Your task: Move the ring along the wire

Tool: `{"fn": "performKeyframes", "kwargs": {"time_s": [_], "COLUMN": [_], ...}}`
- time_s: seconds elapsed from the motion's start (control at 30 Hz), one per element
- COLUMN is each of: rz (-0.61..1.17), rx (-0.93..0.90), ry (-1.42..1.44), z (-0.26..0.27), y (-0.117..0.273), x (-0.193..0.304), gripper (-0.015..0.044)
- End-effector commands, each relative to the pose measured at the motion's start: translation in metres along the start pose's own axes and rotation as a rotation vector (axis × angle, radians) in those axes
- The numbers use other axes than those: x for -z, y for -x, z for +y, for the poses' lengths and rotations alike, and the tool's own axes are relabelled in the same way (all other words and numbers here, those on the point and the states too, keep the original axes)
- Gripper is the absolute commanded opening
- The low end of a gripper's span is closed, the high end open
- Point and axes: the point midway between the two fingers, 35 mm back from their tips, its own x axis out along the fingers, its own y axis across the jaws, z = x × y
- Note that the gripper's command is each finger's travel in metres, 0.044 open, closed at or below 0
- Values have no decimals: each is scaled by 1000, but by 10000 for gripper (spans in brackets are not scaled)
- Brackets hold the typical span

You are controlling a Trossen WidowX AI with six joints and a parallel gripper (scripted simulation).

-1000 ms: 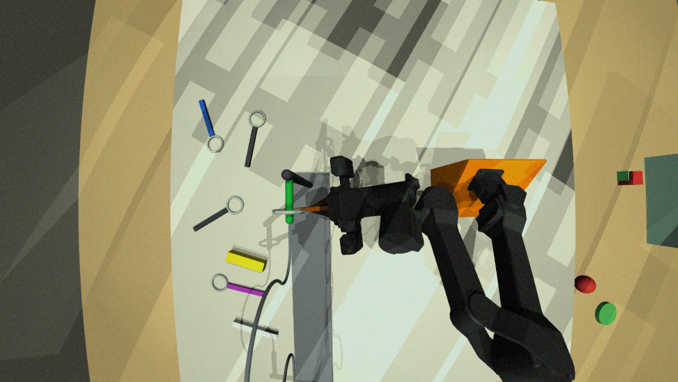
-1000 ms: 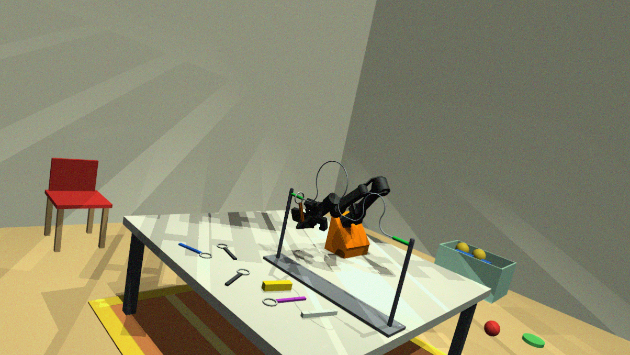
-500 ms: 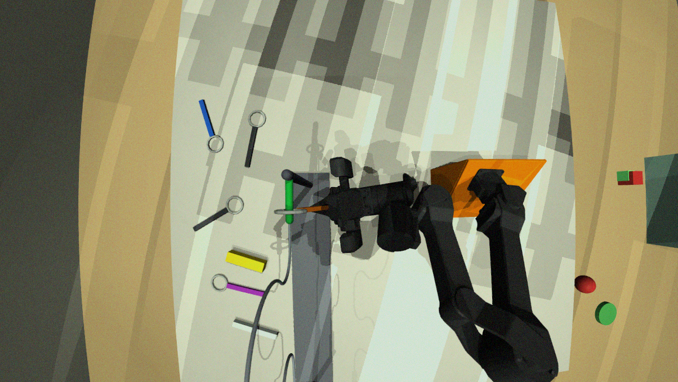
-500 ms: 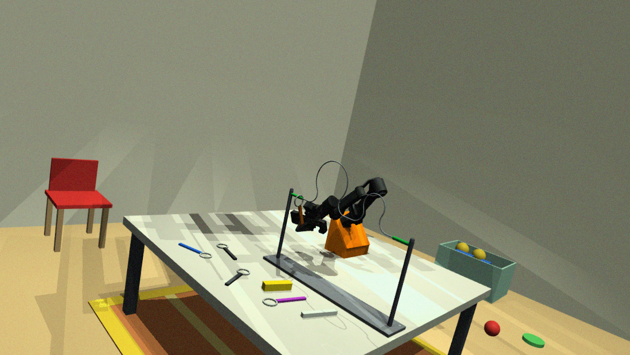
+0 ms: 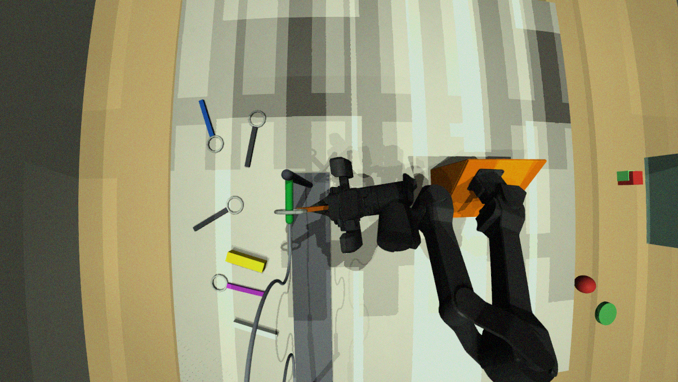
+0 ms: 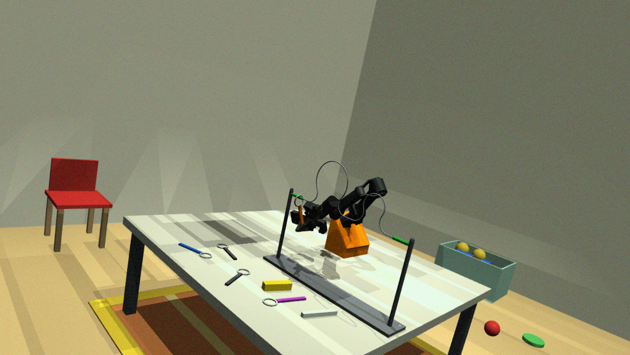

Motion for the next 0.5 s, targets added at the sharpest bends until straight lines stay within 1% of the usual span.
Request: {"fn": "performKeyframes", "kwargs": {"time_s": [0.0, 0.23, 0.47], "rz": [0, 0, 1], "rx": [0, 0, 3], "ry": [0, 0, -1], "z": [0, 0, -1], "y": [0, 2, 27], "x": [0, 0, -1], "gripper": [-19, 160, 160]}}
